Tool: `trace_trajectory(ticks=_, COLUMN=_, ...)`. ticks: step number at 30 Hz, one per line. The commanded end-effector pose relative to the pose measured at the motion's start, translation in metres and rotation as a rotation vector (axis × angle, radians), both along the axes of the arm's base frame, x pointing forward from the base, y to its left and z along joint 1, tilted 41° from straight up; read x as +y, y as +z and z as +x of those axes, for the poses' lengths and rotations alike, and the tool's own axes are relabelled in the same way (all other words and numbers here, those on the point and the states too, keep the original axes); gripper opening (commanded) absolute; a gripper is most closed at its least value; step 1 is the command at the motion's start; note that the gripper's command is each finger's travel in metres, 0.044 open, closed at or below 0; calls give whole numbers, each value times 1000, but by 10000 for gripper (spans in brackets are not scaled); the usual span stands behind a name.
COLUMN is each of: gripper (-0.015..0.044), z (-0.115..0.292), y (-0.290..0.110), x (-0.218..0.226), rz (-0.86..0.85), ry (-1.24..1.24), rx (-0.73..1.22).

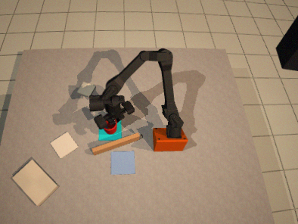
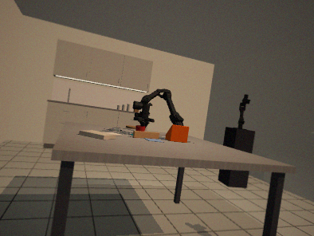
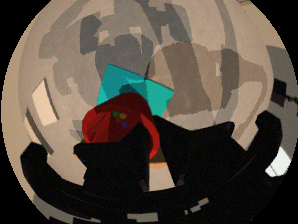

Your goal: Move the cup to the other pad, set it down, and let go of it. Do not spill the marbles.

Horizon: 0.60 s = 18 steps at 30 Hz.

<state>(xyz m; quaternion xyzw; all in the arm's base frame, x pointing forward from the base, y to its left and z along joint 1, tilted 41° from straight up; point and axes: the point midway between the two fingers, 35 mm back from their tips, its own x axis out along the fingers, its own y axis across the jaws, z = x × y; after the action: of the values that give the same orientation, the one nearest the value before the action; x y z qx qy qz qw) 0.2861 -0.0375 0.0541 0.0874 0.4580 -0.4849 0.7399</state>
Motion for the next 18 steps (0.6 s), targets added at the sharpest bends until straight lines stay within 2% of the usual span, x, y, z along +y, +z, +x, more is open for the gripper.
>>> trace_trajectory(ticks=1, gripper=0, z=0, y=0, x=0, rz=0, ry=0, rx=-1)
trace_trajectory(ticks=11, gripper=0, z=0, y=0, x=0, rz=0, ry=0, rx=-1)
trace_trajectory(ticks=16, gripper=128, z=0, y=0, x=0, rz=0, ry=0, rx=-1)
trace_trajectory(ticks=18, gripper=128, z=0, y=0, x=0, rz=0, ry=0, rx=-1)
